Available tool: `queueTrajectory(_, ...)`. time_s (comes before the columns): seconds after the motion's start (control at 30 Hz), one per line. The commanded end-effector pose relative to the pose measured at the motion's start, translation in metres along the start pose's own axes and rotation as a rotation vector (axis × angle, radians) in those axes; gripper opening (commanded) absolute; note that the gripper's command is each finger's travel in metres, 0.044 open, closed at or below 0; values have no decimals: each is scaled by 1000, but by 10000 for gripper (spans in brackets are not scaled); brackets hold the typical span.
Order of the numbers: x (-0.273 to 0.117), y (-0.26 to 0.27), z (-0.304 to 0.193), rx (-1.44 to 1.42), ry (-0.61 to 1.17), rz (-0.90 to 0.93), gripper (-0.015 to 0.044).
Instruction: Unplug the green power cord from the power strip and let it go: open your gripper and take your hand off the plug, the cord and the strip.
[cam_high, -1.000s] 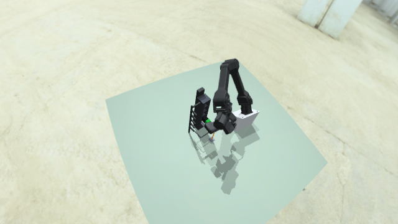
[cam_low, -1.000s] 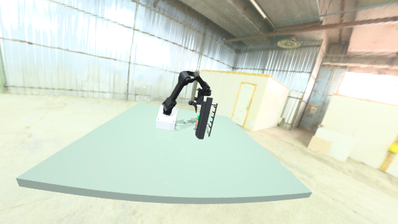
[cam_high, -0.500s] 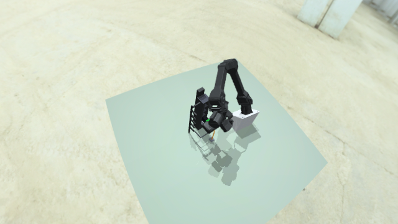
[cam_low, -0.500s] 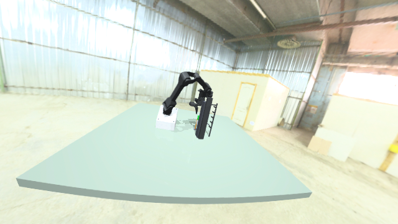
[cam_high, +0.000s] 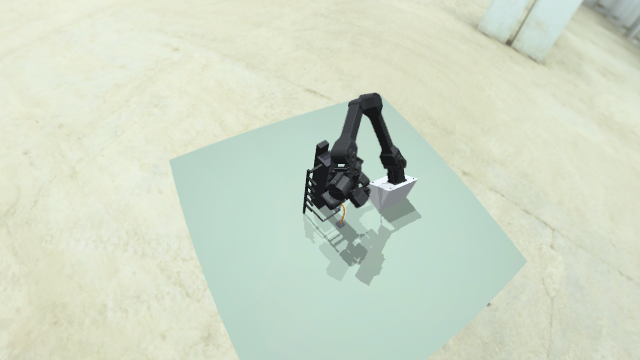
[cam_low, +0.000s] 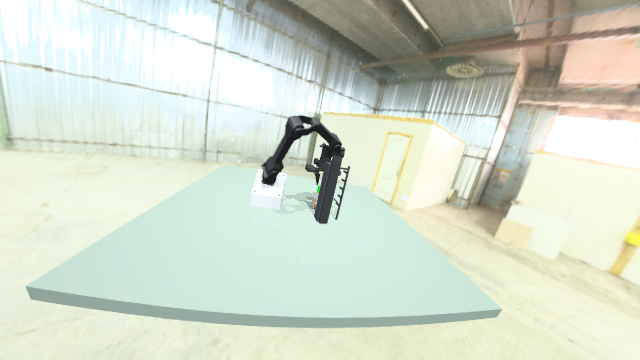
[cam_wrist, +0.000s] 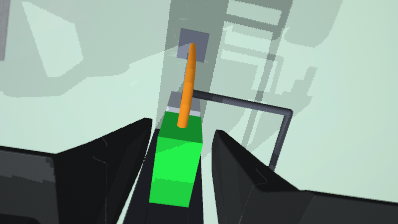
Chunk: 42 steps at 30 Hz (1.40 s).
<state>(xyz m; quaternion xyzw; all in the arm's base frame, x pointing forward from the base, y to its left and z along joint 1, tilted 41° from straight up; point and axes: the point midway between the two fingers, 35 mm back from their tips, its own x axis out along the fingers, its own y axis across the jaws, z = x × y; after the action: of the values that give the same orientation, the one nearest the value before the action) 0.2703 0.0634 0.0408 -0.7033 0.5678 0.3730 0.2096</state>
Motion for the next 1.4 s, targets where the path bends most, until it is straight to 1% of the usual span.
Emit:
queueTrajectory(0.0, 0, 0, -9, -2, 4, 1, 160)
queueTrajectory(0.2, 0, 1, -18, -2, 5, 1, 160)
queueTrajectory(0.83, 12, 1, -18, -2, 6, 1, 160)
queueTrajectory(0.97, 10, 0, -18, 4, 1, -2, 55)
queueTrajectory(1.23, 10, 0, -18, 4, 1, -2, 2)
queueTrajectory(1.37, 10, -1, -15, 3, 1, -2, 0)
